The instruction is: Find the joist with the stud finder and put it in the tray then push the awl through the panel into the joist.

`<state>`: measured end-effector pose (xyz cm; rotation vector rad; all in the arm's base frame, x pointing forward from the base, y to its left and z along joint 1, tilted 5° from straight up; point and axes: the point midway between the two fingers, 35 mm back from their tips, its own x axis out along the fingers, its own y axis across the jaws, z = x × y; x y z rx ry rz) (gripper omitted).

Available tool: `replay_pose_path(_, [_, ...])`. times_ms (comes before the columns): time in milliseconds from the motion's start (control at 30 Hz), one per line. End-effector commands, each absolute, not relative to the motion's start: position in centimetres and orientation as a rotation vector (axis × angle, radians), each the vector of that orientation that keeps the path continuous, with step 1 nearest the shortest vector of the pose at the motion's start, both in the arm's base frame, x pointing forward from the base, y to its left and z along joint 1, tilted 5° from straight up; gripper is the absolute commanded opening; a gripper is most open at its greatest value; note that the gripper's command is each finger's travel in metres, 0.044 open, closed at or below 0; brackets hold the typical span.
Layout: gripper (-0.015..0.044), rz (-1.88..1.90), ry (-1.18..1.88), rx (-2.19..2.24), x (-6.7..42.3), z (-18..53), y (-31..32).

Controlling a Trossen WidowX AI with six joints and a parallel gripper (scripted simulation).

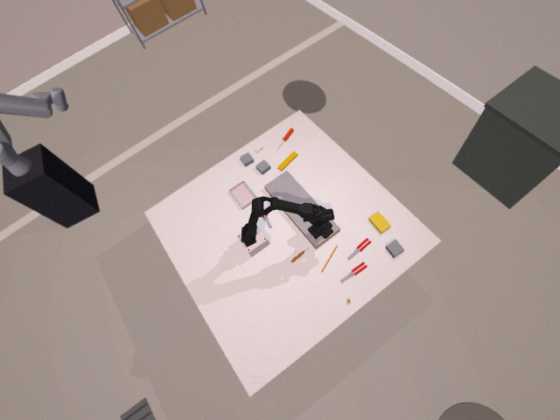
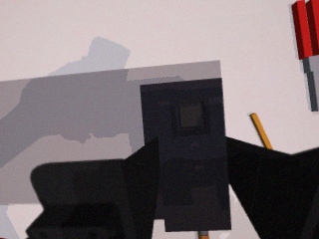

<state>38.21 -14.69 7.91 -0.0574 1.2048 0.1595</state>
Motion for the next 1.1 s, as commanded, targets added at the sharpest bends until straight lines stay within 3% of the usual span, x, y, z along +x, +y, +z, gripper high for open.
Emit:
replay_pose_path(0, [0.0, 0.155, 1.206, -0.057, 38.2, 7.1, -14.6])
replay_pose_path(1067, [0.0, 0.157, 1.206, -0.055, 38.0, 4.0, -12.1])
